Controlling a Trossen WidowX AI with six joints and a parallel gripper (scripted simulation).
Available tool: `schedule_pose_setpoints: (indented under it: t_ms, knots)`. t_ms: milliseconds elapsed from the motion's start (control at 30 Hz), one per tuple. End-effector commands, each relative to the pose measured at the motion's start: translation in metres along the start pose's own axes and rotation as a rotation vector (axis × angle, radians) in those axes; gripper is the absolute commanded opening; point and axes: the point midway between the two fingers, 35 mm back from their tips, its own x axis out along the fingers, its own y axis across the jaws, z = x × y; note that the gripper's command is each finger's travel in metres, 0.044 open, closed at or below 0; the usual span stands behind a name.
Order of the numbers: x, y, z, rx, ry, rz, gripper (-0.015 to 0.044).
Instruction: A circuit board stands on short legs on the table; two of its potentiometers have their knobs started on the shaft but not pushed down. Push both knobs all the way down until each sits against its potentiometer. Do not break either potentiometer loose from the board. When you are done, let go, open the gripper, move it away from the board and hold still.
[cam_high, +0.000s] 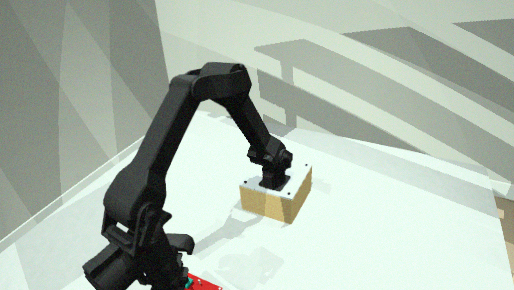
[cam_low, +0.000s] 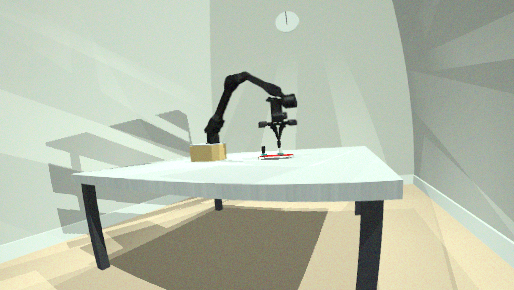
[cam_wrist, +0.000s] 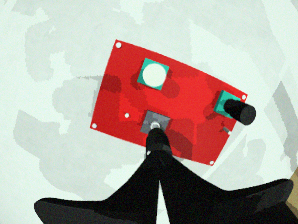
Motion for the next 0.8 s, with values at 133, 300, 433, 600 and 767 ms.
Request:
schedule_pose_setpoints:
  t_ms: [133, 300, 433, 600, 767]
  knots:
    - [0.0, -0.0005, 0.0004, 0.0, -0.001, -0.006, 0.0]
    - [0.0, -0.0005, 0.0004, 0.0, -0.001, -0.006, 0.0]
    - [0.0, -0.0005, 0.0004, 0.0, -0.001, -0.006, 0.0]
    - [0.0032, -0.0005, 0.0004, 0.0, -0.001, -0.006, 0.0]
    - [0.0067, -0.0006, 0.0004, 0.0, -0.001, -0.006, 0.0]
